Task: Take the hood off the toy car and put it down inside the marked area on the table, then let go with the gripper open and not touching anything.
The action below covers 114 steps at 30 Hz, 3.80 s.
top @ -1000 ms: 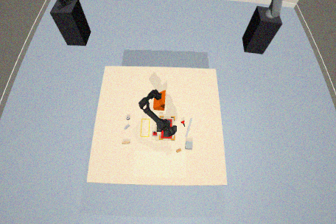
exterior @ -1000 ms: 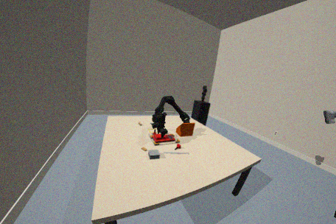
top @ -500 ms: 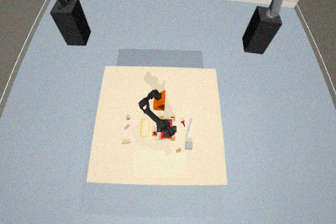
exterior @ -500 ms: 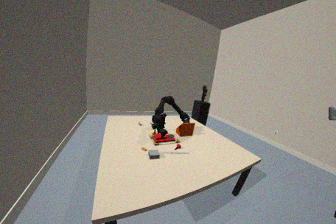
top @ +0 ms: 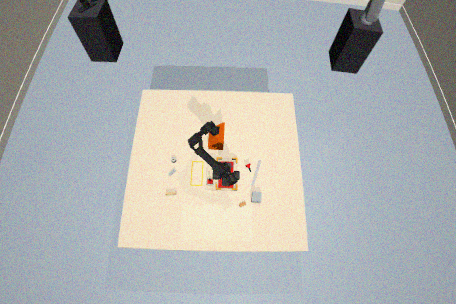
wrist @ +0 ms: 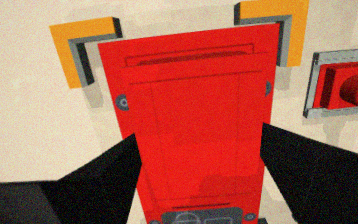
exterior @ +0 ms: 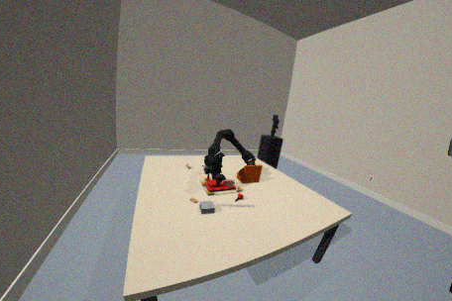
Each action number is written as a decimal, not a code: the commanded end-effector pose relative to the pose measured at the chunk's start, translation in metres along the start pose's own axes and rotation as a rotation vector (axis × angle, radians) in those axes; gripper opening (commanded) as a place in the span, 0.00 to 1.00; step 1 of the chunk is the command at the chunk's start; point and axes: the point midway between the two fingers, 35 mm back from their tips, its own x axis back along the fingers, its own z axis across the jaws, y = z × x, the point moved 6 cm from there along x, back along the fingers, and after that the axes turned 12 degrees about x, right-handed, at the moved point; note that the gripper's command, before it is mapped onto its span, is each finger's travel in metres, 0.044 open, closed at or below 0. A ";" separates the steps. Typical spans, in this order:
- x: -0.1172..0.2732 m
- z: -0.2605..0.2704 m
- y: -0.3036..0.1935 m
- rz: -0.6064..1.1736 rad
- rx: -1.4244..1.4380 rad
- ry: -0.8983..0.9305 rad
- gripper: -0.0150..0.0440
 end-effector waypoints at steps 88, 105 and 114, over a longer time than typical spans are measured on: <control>0.075 -0.113 -0.032 0.000 0.018 0.013 0.25; 0.075 -0.187 -0.082 0.003 0.009 -0.001 0.25; 0.073 -0.197 -0.090 0.005 0.003 -0.006 0.25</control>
